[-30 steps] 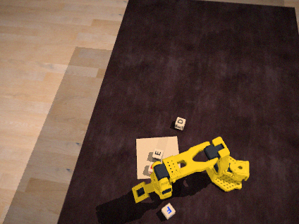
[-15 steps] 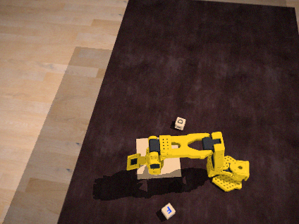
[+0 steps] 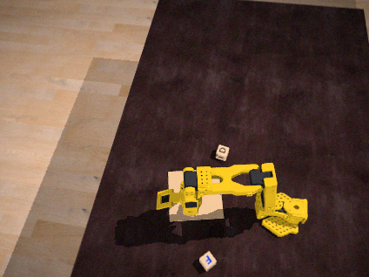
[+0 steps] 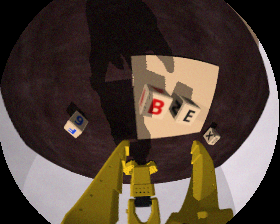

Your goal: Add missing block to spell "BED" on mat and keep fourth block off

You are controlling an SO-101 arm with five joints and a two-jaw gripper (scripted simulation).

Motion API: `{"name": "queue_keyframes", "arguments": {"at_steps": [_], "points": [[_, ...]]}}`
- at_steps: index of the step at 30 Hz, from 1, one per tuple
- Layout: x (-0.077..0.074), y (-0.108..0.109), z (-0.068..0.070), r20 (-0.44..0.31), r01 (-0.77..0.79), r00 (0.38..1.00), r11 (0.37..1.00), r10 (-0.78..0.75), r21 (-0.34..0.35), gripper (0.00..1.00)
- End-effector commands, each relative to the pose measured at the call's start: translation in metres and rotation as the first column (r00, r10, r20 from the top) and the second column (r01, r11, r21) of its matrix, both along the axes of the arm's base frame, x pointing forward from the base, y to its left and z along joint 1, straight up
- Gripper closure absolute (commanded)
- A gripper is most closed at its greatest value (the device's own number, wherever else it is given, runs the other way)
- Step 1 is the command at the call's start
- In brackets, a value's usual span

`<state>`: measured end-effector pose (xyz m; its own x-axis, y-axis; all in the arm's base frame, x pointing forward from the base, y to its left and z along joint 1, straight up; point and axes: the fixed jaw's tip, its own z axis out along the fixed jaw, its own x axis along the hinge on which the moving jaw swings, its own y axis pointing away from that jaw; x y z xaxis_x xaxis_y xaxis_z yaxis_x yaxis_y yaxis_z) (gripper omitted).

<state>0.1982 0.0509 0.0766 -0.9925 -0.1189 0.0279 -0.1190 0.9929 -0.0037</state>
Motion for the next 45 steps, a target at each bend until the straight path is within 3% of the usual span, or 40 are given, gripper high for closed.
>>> {"name": "queue_keyframes", "arguments": {"at_steps": [1,6,15,38,45], "points": [[0.009,0.001,0.018,0.111,0.002,0.994,1.0,-0.004,0.025,0.65],[0.01,-0.005,0.018,0.11,0.029,0.993,0.999,-0.032,0.025,0.65],[0.01,-0.046,0.018,0.103,0.223,0.969,0.975,-0.224,0.023,0.65],[0.01,-0.047,0.018,0.103,0.229,0.968,0.973,-0.23,0.023,0.65],[0.01,-0.07,0.018,0.1,0.335,0.937,0.942,-0.335,0.023,0.65]]}}
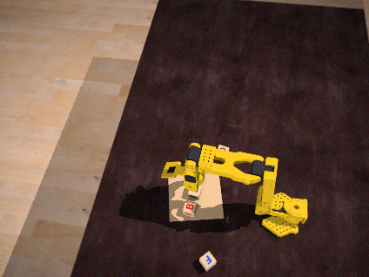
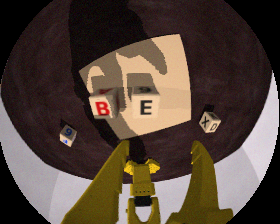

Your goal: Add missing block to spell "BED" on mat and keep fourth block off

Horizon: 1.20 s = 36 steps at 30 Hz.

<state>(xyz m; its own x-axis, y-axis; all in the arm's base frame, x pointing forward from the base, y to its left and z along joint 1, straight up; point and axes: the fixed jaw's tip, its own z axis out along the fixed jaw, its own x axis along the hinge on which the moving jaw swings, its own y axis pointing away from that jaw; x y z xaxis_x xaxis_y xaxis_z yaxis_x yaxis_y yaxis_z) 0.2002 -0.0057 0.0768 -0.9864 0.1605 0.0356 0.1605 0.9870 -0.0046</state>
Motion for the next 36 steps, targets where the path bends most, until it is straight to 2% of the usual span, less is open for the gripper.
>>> {"name": "queue_keyframes", "arguments": {"at_steps": [1,6,8,13,17,21,36], "points": [[0.008,-0.021,0.017,0.11,0.095,0.99,0.996,-0.093,-0.006,0.65],[-0.001,-0.062,0.016,0.106,0.29,0.952,0.957,-0.288,-0.006,0.65],[-0.001,-0.062,0.016,0.106,0.29,0.952,0.957,-0.288,-0.006,0.65],[-0.017,-0.101,0.015,0.102,0.474,0.876,0.881,-0.471,-0.006,0.65],[-0.029,-0.119,0.015,0.1,0.563,0.823,0.826,-0.56,-0.006,0.65],[-0.034,-0.126,0.014,0.099,0.594,0.801,0.804,-0.591,-0.006,0.65],[-0.034,-0.126,0.014,0.099,0.596,0.8,0.803,-0.592,-0.006,0.65]]}}
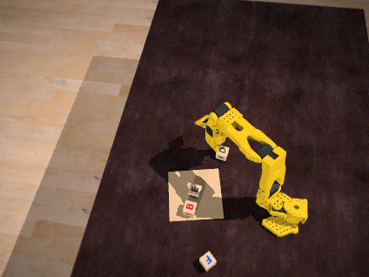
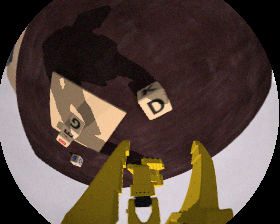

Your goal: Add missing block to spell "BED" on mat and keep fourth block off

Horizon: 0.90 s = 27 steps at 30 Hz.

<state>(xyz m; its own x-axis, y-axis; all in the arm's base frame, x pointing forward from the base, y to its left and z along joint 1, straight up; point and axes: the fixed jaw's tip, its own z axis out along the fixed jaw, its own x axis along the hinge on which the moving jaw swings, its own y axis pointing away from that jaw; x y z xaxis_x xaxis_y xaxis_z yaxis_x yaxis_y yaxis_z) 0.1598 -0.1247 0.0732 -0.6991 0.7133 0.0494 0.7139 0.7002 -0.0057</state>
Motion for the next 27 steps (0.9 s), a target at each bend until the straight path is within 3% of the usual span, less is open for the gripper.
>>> {"name": "queue_keyframes", "arguments": {"at_steps": [1,12,21,23,27], "points": [[0.007,-0.007,0.018,0.087,0.007,0.996,0.997,-0.001,-0.072,0.65],[0.007,-0.008,0.023,0.109,0.009,0.994,0.996,0.001,-0.091,0.65],[0.007,-0.008,0.064,0.272,0.036,0.962,0.973,0.029,-0.229,0.65],[0.007,-0.008,0.064,0.272,0.036,0.962,0.973,0.029,-0.229,0.65],[0.005,-0.006,0.085,0.355,0.06,0.934,0.952,0.053,-0.299,0.65]]}}
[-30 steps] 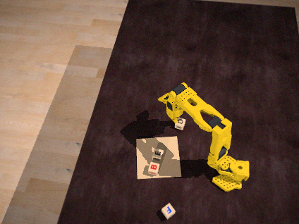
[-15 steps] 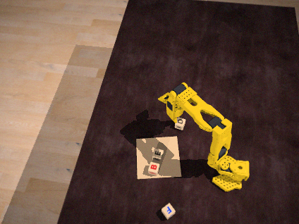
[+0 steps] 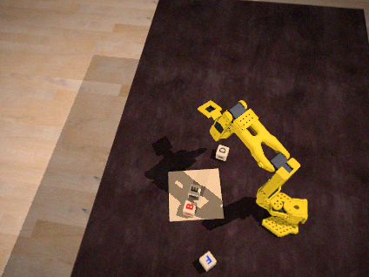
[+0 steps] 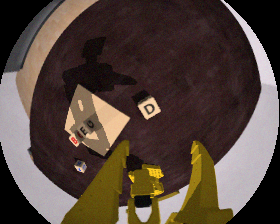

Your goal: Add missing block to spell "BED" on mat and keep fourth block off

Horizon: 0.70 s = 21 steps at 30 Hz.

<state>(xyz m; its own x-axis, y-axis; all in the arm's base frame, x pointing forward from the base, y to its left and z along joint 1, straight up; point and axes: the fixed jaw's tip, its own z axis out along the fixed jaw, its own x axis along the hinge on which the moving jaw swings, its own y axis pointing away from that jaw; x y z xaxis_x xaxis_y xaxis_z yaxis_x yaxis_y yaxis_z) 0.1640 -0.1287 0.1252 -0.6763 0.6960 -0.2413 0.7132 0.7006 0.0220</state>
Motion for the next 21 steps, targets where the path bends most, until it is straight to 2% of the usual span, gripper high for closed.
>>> {"name": "queue_keyframes", "arguments": {"at_steps": [1,4,8,21], "points": [[0.0,-0.001,0.038,0.162,0.013,0.987,0.99,0.009,-0.137,0.65],[-0.002,0.001,0.049,0.207,0.021,0.978,0.984,0.017,-0.176,0.65],[-0.004,0.002,0.056,0.236,0.026,0.972,0.979,0.022,-0.2,0.65],[-0.004,0.002,0.056,0.236,0.019,0.971,0.978,0.031,-0.207,0.65]]}}
